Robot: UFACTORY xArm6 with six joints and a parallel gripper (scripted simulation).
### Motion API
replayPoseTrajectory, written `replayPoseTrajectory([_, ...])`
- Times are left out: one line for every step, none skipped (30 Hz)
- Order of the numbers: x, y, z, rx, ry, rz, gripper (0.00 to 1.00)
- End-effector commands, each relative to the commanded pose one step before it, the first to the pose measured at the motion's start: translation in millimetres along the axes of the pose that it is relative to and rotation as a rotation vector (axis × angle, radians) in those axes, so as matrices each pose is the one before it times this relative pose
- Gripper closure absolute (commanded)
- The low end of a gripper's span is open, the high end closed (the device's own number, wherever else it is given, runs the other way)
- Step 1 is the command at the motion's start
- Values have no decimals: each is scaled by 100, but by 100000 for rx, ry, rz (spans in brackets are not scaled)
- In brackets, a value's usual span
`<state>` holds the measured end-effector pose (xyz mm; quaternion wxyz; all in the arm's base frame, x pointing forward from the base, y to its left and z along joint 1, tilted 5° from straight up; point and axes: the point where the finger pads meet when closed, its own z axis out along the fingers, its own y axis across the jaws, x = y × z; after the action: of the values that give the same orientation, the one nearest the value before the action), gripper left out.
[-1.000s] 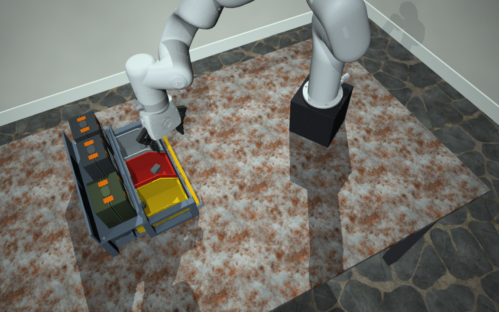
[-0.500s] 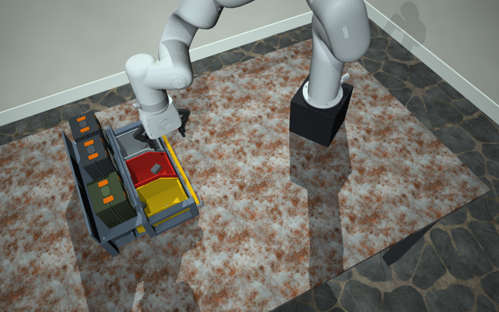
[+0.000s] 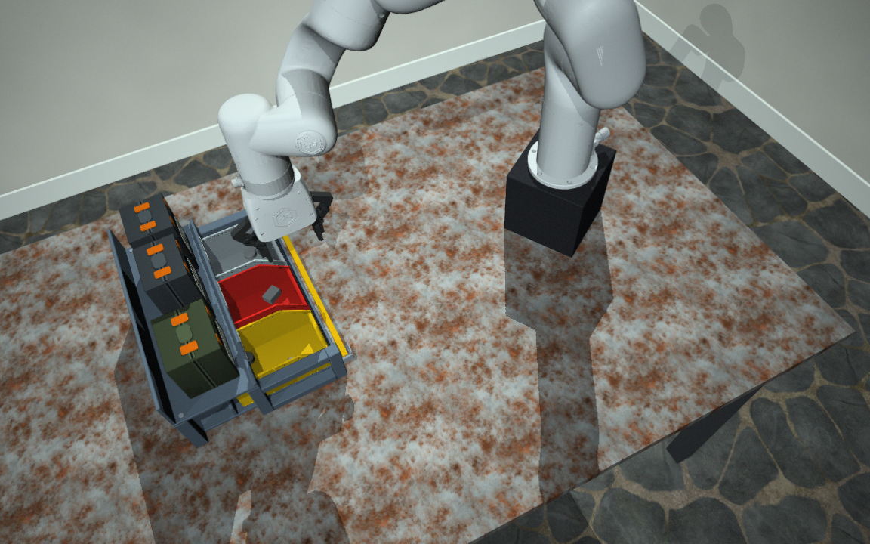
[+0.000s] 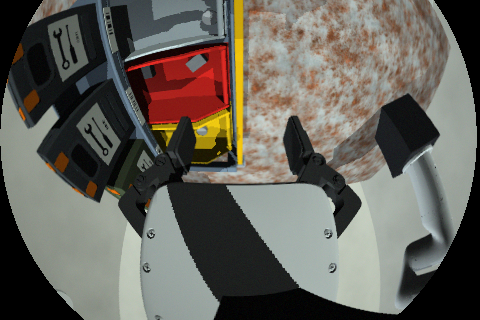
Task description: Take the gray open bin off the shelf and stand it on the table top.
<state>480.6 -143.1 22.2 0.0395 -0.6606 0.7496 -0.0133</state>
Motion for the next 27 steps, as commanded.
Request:
replayPoseTrajectory([27,-164,-159,426,92,13,0])
replayPoseTrajectory([0,0,0,3,-6,-16,53])
replayPoseTrajectory([0,0,0,0,0,0,53])
replayPoseTrajectory([0,0,0,0,0,0,53])
replayPoseTrajectory([0,0,0,0,0,0,53])
replayPoseTrajectory([0,0,0,0,0,0,53])
replayPoseTrajectory([0,0,0,0,0,0,53])
replayPoseTrajectory([0,0,0,0,0,0,53])
replayPoseTrajectory([0,0,0,0,0,0,53])
replayPoseTrajectory([0,0,0,0,0,0,53])
replayPoseTrajectory([0,0,0,0,0,0,53])
replayPoseTrajectory([0,0,0,0,0,0,53])
replayPoseTrajectory([0,0,0,0,0,0,53])
replayPoseTrajectory([0,0,0,0,0,0,53])
replayPoseTrajectory([0,0,0,0,0,0,53])
replayPoseTrajectory([0,0,0,0,0,0,53])
replayPoseTrajectory([0,0,0,0,0,0,53])
replayPoseTrajectory([0,0,0,0,0,0,53])
replayPoseTrajectory([0,0,0,1,0,0,53])
replayPoseTrajectory([0,0,0,0,0,0,53])
replayPoseTrajectory([0,0,0,0,0,0,53])
replayPoseTrajectory([0,0,0,0,0,0,53])
replayPoseTrajectory([0,0,0,0,0,0,53])
replayPoseTrajectory([0,0,0,0,0,0,53])
replayPoseTrajectory([0,0,0,0,0,0,53])
replayPoseTrajectory([0,0,0,0,0,0,53])
replayPoseTrajectory([0,0,0,0,0,0,53])
